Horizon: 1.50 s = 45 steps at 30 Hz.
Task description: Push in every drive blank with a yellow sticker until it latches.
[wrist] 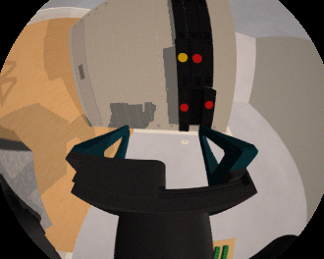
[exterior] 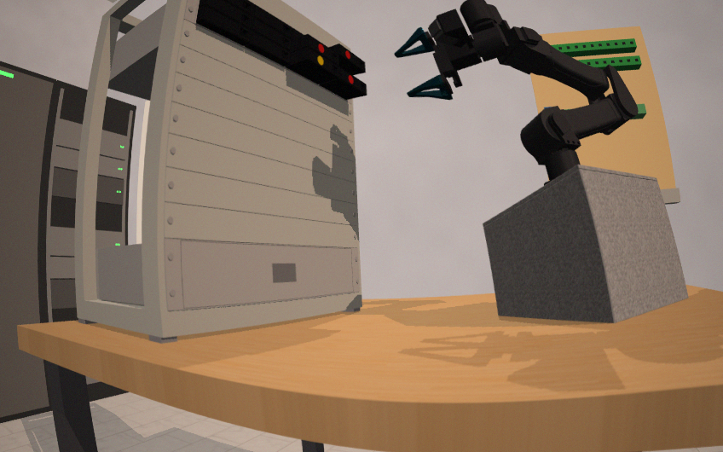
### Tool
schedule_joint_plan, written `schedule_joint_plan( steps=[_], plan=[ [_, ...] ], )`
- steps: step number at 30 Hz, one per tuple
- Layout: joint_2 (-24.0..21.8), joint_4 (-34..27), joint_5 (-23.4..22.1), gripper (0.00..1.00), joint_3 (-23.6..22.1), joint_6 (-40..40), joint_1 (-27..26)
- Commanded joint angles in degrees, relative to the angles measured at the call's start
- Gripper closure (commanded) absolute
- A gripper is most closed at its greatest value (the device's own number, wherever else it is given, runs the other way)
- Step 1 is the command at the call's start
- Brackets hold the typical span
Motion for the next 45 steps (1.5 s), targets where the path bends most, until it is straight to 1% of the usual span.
schedule_joint_plan(
  steps=[1, 2, 5, 7, 8, 15, 21, 24, 25, 30, 45],
  plan=[
    [1.64, 7.12, 10.38, 0.00, -1.65, -4.51, 6.56],
    [2.12, 8.84, 12.10, 0.00, -2.00, -5.59, 8.51],
    [4.17, 14.95, 14.92, 0.00, -2.93, -9.58, 12.09],
    [4.17, 14.95, 14.92, 0.00, -2.93, -9.58, 12.09],
    [5.19, 18.93, 16.46, 0.00, -3.80, -11.91, 13.31],
    [7.87, 30.50, 18.03, 0.00, -6.07, -19.55, 16.72],
    [9.18, 36.69, 18.58, 0.00, -7.45, -23.38, 17.98],
    [9.32, 37.33, 18.63, 0.00, -7.60, -23.76, 18.09],
    [8.47, 38.37, 18.71, 0.00, -7.83, -24.29, 18.14],
    [9.08, 39.39, 18.74, 0.00, -7.48, -24.88, 18.32],
    [9.19, 39.00, 18.62, 0.00, -7.54, -24.67, 18.21]
  ],
)
